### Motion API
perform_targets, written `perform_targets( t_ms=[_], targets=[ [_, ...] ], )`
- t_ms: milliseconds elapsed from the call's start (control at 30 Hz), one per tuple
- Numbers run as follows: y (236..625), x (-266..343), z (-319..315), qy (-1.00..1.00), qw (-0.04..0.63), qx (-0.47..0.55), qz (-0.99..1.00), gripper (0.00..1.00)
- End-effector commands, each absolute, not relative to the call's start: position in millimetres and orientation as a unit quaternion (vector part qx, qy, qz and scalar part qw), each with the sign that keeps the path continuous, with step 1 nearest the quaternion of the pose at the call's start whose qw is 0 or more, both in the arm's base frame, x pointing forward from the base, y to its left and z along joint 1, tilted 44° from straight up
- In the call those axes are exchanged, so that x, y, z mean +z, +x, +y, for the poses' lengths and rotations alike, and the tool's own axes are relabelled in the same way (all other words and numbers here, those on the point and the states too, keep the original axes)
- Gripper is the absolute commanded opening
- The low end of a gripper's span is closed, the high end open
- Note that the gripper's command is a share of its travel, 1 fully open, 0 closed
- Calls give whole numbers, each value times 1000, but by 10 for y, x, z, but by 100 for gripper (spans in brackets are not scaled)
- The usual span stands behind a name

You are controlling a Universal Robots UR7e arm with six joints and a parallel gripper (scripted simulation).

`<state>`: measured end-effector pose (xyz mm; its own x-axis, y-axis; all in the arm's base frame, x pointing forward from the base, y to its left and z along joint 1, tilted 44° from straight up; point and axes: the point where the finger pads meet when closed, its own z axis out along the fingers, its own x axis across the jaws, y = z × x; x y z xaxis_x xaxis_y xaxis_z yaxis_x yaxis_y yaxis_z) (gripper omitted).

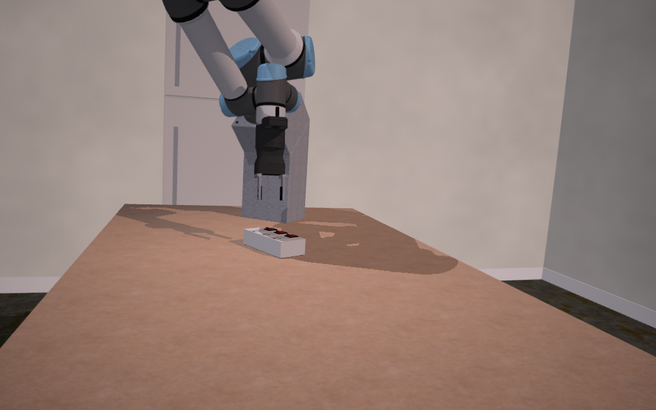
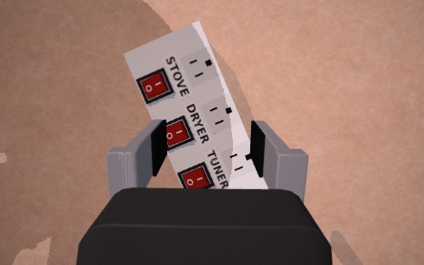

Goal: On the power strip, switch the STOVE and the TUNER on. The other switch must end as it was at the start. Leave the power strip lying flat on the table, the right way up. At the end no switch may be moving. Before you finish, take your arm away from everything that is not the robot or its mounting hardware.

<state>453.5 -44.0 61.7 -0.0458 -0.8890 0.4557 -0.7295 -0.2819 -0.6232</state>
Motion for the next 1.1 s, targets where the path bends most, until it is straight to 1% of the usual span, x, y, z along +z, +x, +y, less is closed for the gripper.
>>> perform_targets(
  t_ms=[0,1067],
  targets=[
    [4520,555,-415,-681,101,-420,592,100],
    [4488,478,-383,-678,105,-420,594,100]
  ],
)
